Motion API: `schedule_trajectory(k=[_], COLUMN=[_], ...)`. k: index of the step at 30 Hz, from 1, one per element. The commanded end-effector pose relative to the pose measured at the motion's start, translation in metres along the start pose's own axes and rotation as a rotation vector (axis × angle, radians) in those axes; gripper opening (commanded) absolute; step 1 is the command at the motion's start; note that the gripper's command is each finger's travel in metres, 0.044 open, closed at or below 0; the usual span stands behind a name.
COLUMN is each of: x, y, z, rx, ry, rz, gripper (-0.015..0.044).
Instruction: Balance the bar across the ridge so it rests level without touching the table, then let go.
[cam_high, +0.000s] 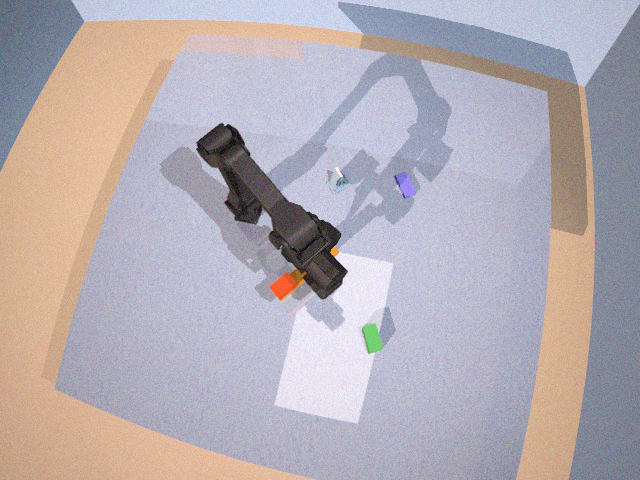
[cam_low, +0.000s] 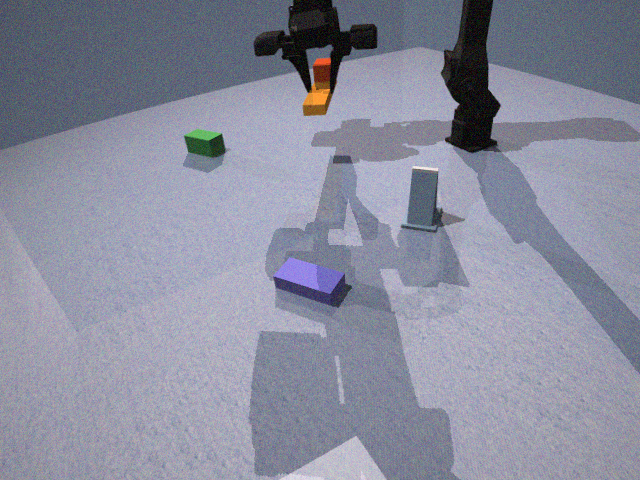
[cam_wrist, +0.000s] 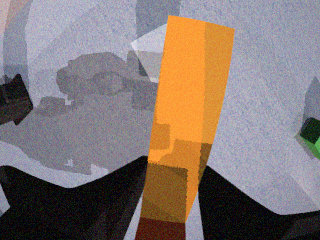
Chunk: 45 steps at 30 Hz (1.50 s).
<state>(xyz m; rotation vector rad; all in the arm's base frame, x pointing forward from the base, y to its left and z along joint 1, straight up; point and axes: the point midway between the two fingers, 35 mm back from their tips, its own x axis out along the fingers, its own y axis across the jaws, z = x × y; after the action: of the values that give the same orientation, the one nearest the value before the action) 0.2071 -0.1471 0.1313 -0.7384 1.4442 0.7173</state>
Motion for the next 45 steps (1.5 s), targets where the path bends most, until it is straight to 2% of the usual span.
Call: schedule_trajectory(k=[1,12,45], x=[-0.014,-0.034,-0.037], y=[0.002,0.006,0.024], z=[0.001,0.003,0.119], rx=[-0.003,-0.002,0.093], ry=[-0.004,-0.006,-0.016], rz=[-0.010,-0.009,-0.006], gripper=[0.0000,0.0000,0.0000])
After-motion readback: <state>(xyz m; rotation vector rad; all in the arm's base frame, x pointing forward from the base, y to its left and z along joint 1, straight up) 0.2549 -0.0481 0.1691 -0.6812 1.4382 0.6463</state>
